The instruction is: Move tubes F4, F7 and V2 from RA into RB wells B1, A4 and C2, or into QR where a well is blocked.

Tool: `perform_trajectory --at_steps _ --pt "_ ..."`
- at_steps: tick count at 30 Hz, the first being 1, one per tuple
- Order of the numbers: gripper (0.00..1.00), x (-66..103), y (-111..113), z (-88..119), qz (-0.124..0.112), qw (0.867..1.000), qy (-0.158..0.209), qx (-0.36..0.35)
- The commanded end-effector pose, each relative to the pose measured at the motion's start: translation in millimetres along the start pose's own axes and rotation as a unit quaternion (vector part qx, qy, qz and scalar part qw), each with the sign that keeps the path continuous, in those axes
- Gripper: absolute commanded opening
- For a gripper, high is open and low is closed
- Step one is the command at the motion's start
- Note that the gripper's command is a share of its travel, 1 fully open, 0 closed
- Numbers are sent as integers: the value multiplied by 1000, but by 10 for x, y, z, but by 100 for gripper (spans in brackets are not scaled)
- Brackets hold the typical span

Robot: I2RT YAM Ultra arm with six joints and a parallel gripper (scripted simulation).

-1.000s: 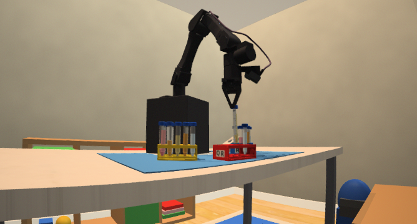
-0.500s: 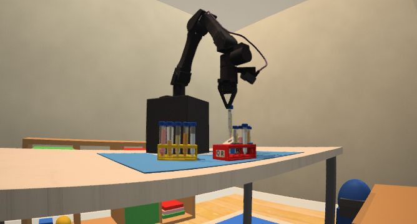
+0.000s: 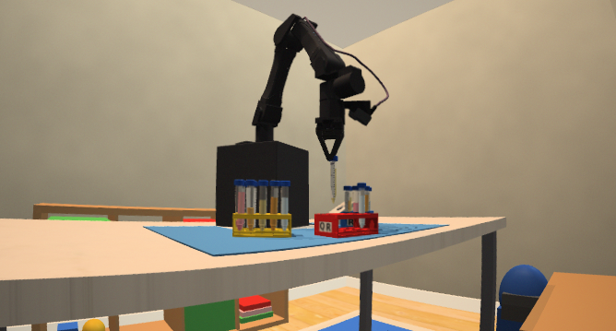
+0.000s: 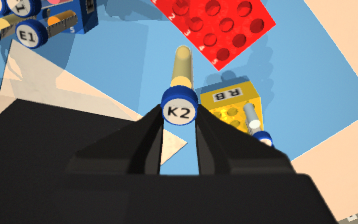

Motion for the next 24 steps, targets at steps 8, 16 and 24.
perform_trajectory --at_steps 8,16,24 --pt "0 65 118 49 10 1000 -17 2" --pt "0 60 237 190 9 1000 -17 3" --pt "0 121 205 166 18 991 -30 -132"
Point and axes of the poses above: the point where the finger pads meet when closed, its own x axis back along the fingers, its own y axis across the jaws, z = x × y, the point moved 6 cm from there along x, back along the fingers, and after that the axes turned 1 degree about x, right-handed, at the moved point
